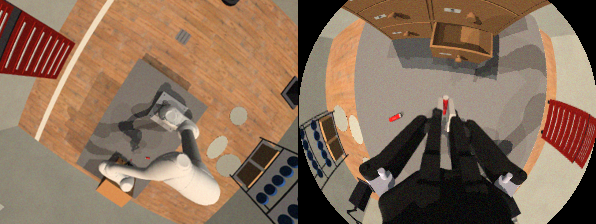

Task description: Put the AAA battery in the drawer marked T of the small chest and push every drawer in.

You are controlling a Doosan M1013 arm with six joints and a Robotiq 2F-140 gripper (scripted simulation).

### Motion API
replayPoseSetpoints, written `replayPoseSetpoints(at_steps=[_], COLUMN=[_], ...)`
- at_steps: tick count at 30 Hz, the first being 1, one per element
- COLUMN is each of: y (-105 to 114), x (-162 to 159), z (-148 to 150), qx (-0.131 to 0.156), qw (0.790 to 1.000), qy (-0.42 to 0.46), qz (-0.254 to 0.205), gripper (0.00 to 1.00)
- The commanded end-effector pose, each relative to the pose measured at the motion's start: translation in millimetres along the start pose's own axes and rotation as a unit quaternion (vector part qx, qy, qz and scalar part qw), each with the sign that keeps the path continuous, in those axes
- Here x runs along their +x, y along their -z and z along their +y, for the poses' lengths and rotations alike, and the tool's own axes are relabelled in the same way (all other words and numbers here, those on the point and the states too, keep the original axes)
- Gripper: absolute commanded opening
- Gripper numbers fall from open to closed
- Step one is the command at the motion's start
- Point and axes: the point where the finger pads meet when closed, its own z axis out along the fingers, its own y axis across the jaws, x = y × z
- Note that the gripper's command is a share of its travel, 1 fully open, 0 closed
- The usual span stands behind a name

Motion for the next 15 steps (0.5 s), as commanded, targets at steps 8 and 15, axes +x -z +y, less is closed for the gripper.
replayPoseSetpoints(at_steps=[8, 15], y=[-0.5, -0.1], x=[-8.3, -12.2], z=[-0.2, -0.2], qx=[-0.001, -0.001], qw=[0.995, 0.987], qy=[0.000, 0.000], qz=[0.099, 0.160], gripper=[0.03, 0.03])
